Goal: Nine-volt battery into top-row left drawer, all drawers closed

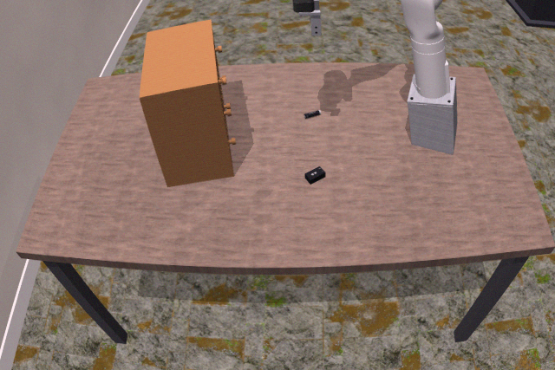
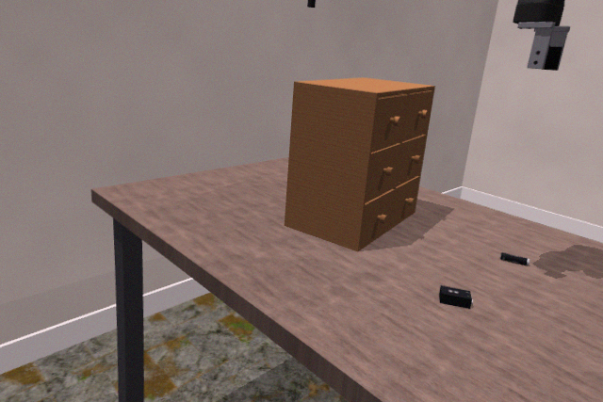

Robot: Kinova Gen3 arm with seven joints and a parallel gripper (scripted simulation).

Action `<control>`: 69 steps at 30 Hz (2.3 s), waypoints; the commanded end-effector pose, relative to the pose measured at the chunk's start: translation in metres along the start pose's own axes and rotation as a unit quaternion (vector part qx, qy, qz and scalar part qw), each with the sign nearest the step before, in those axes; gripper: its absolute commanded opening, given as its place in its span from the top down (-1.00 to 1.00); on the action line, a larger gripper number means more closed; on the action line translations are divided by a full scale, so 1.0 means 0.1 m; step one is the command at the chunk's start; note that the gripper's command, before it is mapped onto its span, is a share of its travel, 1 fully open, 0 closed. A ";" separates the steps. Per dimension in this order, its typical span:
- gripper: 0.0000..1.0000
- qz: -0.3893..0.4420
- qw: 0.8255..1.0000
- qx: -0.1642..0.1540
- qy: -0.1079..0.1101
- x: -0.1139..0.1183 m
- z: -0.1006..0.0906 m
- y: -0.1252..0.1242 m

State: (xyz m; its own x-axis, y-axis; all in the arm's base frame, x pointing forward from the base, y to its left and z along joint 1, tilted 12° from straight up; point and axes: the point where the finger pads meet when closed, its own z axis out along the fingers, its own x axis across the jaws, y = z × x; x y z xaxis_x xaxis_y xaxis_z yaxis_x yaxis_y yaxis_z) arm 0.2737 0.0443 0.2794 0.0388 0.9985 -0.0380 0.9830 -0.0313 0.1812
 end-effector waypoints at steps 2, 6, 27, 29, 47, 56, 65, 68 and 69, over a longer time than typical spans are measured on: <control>-1.00 -0.001 1.000 -0.007 -0.010 -0.02 -0.03 -0.02; -1.00 -0.001 1.000 -0.007 -0.015 -0.04 -0.03 -0.05; -1.00 -0.098 0.995 -0.006 -0.016 0.05 -0.01 0.48; -1.00 -0.098 0.995 -0.006 -0.016 0.05 -0.01 0.48; -1.00 -0.099 0.995 -0.014 -0.015 0.06 0.03 0.50; -1.00 -0.099 0.995 -0.026 -0.014 0.07 0.09 0.54; -1.00 -0.099 0.994 -0.051 -0.012 0.08 0.20 0.62; -1.00 -0.099 0.993 -0.061 -0.011 0.08 0.25 0.66; -1.00 -0.099 0.993 -0.061 -0.011 0.08 0.25 0.66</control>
State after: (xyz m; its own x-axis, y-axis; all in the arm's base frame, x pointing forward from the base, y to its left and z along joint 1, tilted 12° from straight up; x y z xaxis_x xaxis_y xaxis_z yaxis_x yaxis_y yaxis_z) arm 0.3440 0.0502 0.2680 -0.1487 0.9835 -0.1031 0.9430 0.1724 0.2847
